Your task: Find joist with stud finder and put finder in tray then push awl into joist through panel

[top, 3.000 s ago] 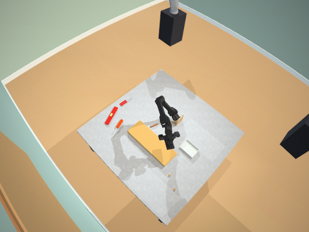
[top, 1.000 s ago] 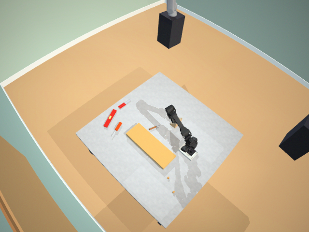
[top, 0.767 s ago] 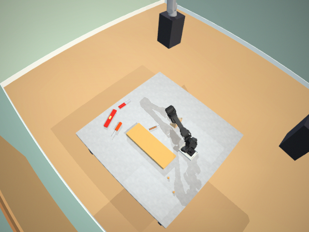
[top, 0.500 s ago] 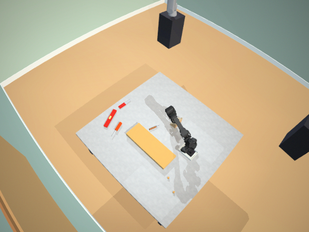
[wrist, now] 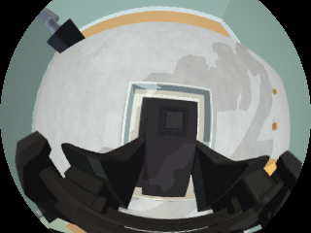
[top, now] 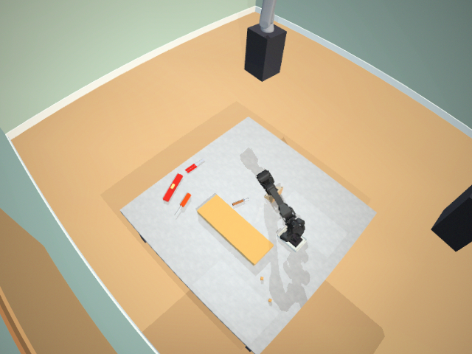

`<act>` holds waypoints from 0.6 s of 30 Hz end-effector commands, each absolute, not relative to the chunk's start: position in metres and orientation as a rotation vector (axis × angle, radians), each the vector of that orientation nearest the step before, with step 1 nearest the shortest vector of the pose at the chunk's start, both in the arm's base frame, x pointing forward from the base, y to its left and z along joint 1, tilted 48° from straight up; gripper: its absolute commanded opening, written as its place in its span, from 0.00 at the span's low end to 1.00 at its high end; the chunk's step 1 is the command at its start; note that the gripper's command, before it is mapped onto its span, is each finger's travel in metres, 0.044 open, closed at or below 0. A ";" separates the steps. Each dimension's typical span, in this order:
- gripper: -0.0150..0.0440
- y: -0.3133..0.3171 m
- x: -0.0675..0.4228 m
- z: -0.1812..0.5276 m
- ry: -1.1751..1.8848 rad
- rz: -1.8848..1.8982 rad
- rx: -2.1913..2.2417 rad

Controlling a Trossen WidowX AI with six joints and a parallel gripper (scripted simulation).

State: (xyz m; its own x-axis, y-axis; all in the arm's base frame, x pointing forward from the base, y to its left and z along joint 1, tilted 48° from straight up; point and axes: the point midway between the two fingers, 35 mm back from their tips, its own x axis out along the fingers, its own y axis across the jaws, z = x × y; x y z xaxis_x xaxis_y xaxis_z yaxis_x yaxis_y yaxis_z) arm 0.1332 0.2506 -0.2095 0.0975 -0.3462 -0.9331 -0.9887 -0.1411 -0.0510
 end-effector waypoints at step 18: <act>1.00 0.308 0.123 -0.158 1.345 1.058 -1.605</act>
State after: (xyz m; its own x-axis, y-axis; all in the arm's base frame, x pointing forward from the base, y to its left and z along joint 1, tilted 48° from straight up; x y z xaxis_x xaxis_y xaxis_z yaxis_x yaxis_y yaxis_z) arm 0.1277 0.2727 -0.1890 0.0872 -0.3762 -0.9224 -0.9895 -0.1401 -0.0364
